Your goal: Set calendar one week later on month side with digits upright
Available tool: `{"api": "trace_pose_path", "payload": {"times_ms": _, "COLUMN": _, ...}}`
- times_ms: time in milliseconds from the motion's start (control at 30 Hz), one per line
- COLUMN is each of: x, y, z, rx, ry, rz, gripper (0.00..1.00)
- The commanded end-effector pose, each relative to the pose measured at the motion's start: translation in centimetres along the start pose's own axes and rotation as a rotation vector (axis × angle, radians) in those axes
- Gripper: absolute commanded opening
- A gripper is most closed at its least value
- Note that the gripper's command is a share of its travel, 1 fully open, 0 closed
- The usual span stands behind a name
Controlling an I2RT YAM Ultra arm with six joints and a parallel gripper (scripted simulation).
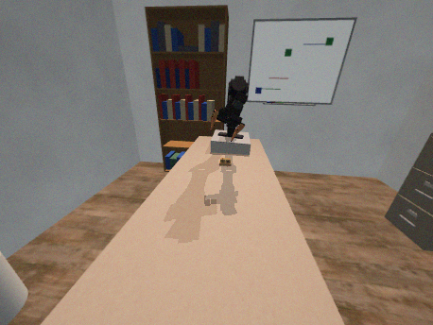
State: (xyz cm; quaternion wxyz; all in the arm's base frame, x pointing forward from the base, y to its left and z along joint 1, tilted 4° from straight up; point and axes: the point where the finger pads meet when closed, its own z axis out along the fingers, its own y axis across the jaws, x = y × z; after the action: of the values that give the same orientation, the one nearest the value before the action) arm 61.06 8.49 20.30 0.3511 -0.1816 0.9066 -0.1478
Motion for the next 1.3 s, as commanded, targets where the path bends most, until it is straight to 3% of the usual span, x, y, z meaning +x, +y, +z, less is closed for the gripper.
{"api": "trace_pose_path", "payload": {"times_ms": 0, "x": -0.5, "y": -0.4, "z": -0.6, "rx": 0.006, "ry": -0.018, "rz": 0.006, "gripper": 1.00}}
{"api": "trace_pose_path", "payload": {"times_ms": 700, "x": -0.5, "y": -0.7, "z": -1.3, "rx": 0.002, "ry": -0.020, "rz": -0.026, "gripper": 1.00}}
{"api": "trace_pose_path", "payload": {"times_ms": 1033, "x": 6.1, "y": 0.2, "z": -1.9, "rx": -0.140, "ry": 0.117, "rz": -0.412, "gripper": 1.00}}
{"api": "trace_pose_path", "payload": {"times_ms": 1100, "x": 6.1, "y": 0.2, "z": -1.9, "rx": -0.140, "ry": 0.117, "rz": -0.412, "gripper": 1.00}}
{"api": "trace_pose_path", "payload": {"times_ms": 1267, "x": 10.4, "y": 1.0, "z": -2.9, "rx": -0.254, "ry": 0.173, "rz": -0.630, "gripper": 1.00}}
